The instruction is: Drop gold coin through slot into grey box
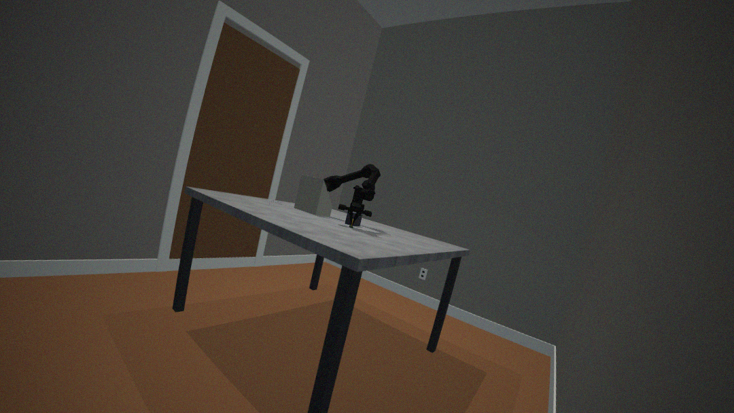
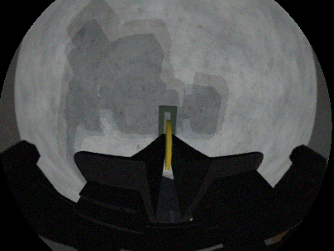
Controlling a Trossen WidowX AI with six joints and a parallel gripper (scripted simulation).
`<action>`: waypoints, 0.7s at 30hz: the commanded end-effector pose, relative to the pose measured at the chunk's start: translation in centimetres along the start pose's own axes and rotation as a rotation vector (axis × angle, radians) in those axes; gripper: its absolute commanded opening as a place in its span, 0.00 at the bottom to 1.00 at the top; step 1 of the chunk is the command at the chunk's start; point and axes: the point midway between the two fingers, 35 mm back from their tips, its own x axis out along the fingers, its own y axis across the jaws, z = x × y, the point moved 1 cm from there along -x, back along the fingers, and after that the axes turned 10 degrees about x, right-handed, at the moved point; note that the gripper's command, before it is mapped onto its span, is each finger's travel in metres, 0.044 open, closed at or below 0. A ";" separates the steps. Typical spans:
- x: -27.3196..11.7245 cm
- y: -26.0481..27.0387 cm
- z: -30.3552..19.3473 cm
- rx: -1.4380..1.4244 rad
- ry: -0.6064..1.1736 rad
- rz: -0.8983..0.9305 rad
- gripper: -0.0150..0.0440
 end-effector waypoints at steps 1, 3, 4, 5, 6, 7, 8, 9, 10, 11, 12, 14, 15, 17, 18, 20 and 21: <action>0.0 0.0 0.0 0.004 0.003 0.004 0.25; 0.0 0.0 0.0 0.004 0.003 0.004 0.25; 0.0 0.0 0.0 0.004 0.003 0.004 0.25; 0.0 0.0 0.0 0.004 0.003 0.004 0.25; 0.0 0.0 0.0 0.004 0.002 0.004 0.25; -0.1 0.1 0.0 0.004 0.000 0.007 0.25; -0.3 0.1 0.1 0.004 -0.004 0.010 0.25; -0.5 0.2 0.3 0.003 -0.009 0.015 0.25; -0.7 0.3 0.4 0.003 -0.014 0.019 0.25; -0.9 0.4 0.5 0.003 -0.018 0.024 0.25; -1.1 0.4 0.6 0.003 -0.023 0.028 0.25; -1.5 0.6 0.8 0.003 -0.032 0.036 0.25; -1.7 0.6 0.9 0.003 -0.034 0.038 0.25; -1.9 0.6 0.9 0.003 -0.034 0.036 0.25; -2.2 0.6 0.9 0.003 -0.033 0.035 0.25; -2.7 0.6 0.9 0.003 -0.033 0.032 0.25; -2.9 0.5 0.9 0.003 -0.032 0.031 0.25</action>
